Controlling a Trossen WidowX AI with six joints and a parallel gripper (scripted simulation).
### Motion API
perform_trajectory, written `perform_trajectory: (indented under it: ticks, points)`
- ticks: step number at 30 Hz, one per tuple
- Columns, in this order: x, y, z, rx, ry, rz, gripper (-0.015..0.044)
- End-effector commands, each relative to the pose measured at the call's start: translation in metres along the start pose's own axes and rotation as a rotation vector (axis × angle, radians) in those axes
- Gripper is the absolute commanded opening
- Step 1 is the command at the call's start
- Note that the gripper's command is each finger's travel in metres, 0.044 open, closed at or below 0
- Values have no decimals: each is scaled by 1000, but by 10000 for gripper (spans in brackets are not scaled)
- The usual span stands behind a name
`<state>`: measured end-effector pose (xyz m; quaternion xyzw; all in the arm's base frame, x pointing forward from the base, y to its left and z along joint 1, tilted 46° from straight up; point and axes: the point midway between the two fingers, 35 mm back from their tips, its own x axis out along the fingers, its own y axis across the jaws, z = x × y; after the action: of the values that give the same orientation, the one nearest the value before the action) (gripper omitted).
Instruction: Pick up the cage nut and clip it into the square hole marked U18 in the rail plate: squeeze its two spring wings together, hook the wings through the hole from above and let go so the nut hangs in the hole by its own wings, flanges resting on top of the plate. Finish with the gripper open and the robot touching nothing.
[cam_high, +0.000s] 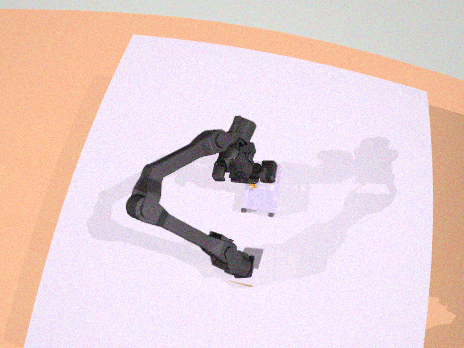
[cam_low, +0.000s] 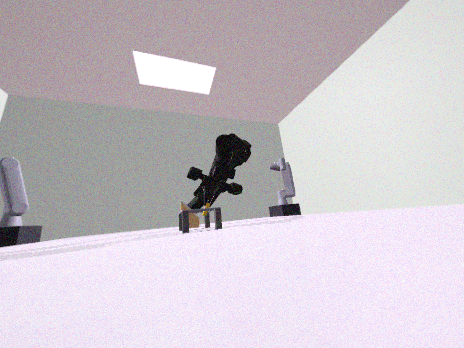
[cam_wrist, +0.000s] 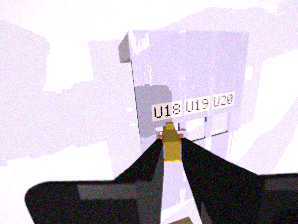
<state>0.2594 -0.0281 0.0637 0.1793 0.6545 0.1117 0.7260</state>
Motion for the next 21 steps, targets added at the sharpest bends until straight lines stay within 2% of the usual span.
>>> perform_trajectory:
  ticks: [1,21]
  points:
    - [0,0,0,3,-1,-11,37]
    - [0,3,0,4,-1,-37,37]
